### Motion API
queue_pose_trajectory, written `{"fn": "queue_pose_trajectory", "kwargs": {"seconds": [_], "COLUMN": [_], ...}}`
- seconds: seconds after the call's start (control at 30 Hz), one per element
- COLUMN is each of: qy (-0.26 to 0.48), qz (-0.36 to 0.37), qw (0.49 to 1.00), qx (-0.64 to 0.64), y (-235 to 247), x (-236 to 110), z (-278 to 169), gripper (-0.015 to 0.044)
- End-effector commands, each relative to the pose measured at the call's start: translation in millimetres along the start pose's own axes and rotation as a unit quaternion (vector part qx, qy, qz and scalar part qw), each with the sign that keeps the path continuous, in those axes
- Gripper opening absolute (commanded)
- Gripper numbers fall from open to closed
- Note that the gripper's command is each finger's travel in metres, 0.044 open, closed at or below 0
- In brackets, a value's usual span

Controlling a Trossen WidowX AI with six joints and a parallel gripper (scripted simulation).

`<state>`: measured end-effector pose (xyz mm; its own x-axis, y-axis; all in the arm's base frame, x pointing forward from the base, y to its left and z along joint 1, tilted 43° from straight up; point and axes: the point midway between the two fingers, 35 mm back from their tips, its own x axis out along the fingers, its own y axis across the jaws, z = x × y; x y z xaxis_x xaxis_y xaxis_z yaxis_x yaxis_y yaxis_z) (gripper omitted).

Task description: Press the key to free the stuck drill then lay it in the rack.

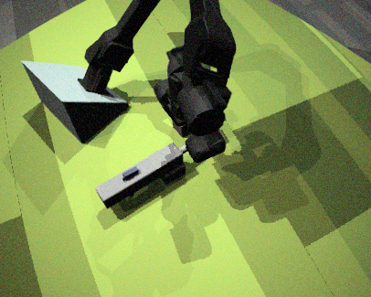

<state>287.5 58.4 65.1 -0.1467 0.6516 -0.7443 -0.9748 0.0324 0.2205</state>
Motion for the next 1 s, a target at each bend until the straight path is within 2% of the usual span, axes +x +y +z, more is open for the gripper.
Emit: {"fn": "queue_pose_trajectory", "kwargs": {"seconds": [0.0, 0.53, 0.97], "qy": [-0.007, -0.007, -0.007], "qz": [-0.004, -0.004, -0.004], "qw": [0.996, 0.996, 0.996], "qx": [-0.085, -0.085, -0.085], "y": [7, 7, 5], "x": [8, 9, 28], "z": [13, 13, 8], "gripper": [0.0440, 0.0440, 0.0440]}}
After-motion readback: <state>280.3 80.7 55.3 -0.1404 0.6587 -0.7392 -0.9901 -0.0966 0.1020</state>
